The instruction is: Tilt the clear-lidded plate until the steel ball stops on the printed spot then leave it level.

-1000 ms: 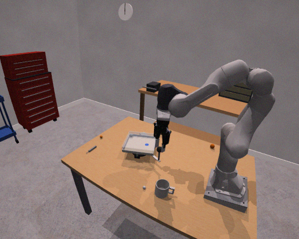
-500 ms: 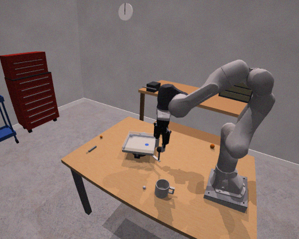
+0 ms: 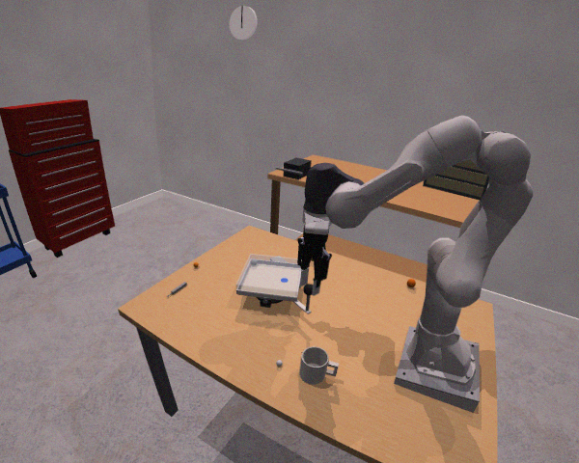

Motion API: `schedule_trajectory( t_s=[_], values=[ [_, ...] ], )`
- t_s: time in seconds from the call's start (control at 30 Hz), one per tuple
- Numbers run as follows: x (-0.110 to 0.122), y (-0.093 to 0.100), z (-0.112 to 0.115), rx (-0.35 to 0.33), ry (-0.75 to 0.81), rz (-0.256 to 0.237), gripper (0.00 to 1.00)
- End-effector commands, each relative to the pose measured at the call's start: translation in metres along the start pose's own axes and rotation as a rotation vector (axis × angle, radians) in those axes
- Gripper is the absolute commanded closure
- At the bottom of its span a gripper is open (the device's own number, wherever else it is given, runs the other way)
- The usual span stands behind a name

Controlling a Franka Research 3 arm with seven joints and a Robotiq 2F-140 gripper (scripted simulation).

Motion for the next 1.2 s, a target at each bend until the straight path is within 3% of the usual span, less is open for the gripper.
schedule_trajectory(
  t_s=[0.0,1.17],
  values=[
    [0.001,-0.002,0.001,0.001,-0.004,0.001,0.64],
    [0.003,-0.032,0.001,0.001,-0.004,0.001,0.64]
  ],
)
Point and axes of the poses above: the point where the finger pads meet when closed, its own y axis back along the fingers, its own x axis across the jaws, z = x × y, the point moved 5 cm from there along y, back along the fingers, and after that the axes turned 4 degrees about -y, right-handed, at the moved point
